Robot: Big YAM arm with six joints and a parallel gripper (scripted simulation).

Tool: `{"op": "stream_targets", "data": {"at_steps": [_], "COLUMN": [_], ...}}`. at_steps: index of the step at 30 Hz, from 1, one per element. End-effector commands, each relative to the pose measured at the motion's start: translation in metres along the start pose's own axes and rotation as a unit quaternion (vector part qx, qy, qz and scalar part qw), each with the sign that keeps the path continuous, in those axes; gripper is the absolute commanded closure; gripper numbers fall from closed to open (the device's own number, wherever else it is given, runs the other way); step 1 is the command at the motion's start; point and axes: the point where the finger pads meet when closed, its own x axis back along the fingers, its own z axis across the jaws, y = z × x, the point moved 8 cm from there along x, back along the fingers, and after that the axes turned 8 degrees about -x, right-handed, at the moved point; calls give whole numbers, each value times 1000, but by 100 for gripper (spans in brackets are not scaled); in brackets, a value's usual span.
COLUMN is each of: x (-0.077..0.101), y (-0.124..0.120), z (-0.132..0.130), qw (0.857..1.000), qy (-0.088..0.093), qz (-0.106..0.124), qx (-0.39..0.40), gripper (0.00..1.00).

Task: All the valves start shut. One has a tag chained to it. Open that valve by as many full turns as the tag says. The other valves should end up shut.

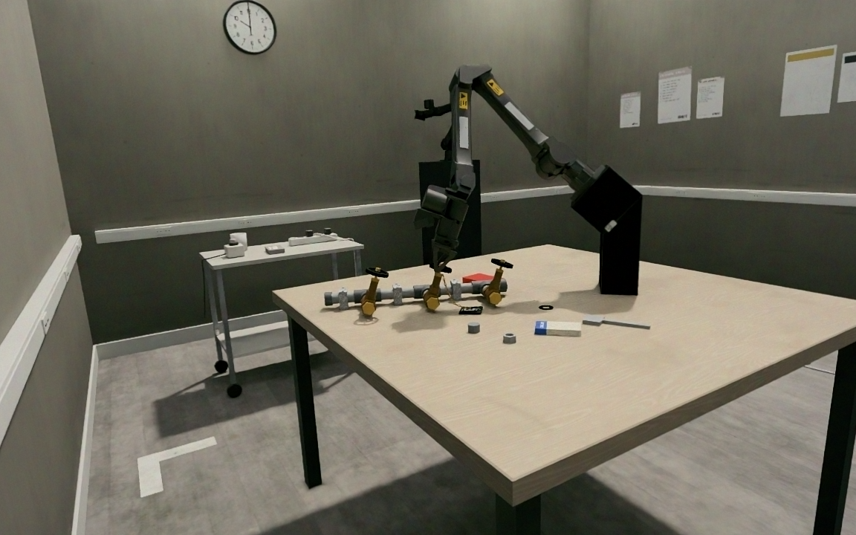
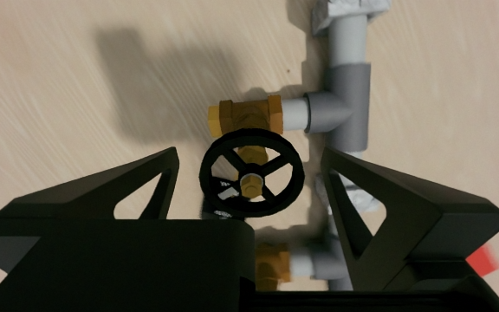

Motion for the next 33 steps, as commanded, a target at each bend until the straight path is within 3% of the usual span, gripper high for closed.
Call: {"op": "stream_targets", "data": {"at_steps": [1, 5, 10, 12, 13, 23, 24, 33], "x": [-1, -1, -2, -2, -2, -2, -2, 0], "y": [2, 2, 3, 3, 4, 4, 4, -5], "z": [0, 0, 0, 0, 0, 0, 0, -3], "qw": [984, 958, 908, 908, 890, 888, 888, 889], "qy": [-5, -6, -12, -12, -15, -15, -15, -19], "qz": [4, 5, 11, 11, 15, 15, 15, 17], "qx": [-177, -288, -420, -420, -456, -459, -459, -457], "gripper": [0, 0, 0, 0, 0, 0, 100, 100]}}
